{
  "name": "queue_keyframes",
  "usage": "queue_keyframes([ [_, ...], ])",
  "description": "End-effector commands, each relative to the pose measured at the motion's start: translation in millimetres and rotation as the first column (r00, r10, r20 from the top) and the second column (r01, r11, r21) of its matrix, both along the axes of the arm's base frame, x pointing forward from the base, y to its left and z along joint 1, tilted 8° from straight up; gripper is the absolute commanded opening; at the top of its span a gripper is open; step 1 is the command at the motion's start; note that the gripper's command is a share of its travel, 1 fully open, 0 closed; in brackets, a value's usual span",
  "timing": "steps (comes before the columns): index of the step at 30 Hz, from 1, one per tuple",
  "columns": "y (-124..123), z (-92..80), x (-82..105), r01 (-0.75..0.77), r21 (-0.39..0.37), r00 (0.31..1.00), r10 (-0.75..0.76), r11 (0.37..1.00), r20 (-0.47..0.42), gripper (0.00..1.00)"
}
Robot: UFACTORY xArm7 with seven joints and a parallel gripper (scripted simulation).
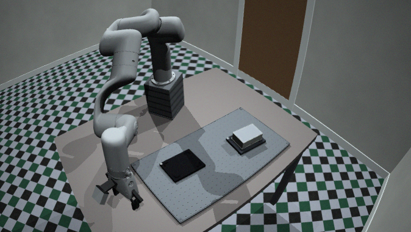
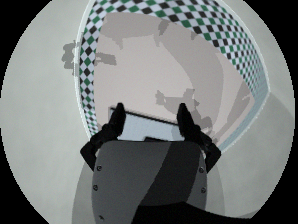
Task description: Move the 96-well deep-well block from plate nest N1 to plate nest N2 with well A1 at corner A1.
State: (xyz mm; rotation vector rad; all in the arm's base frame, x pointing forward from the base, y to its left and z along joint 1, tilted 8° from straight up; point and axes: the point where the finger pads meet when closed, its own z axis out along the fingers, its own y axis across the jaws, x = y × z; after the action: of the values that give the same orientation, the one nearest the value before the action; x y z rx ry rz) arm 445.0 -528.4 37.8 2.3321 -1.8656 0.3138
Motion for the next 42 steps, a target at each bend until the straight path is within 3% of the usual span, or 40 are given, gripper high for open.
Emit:
queue_keyframes([
  [1, 19.5, -1.8, 16.3, -0.101, -0.003, 0.995, 0.101, 0.995, -0.019, 1.0],
  [6, 33.1, -4.9, 25.8, -0.101, -0.003, 0.995, 0.101, 0.995, -0.018, 1.0],
  [14, 58.6, -10.5, 40.8, -0.272, 0.002, 0.961, 0.272, 0.962, -0.059, 1.0],
  [20, 76.8, -14.4, 51.6, -0.272, 0.002, 0.961, 0.272, 0.962, -0.058, 1.0],
  [25, 99.1, -18.9, 62.3, -0.424, 0.011, 0.901, 0.423, 0.906, -0.093, 1.0],
  [33, 122.3, -23.6, 73.5, -0.436, 0.012, 0.895, 0.435, 0.9, -0.096, 1.0],
  [38, 145.4, -28.1, 82.2, -0.576, 0.025, 0.809, 0.574, 0.817, -0.128, 1.0],
  [42, 163.9, -31.6, 89.3, -0.587, 0.027, 0.8, 0.585, 0.809, -0.131, 1.0],
])
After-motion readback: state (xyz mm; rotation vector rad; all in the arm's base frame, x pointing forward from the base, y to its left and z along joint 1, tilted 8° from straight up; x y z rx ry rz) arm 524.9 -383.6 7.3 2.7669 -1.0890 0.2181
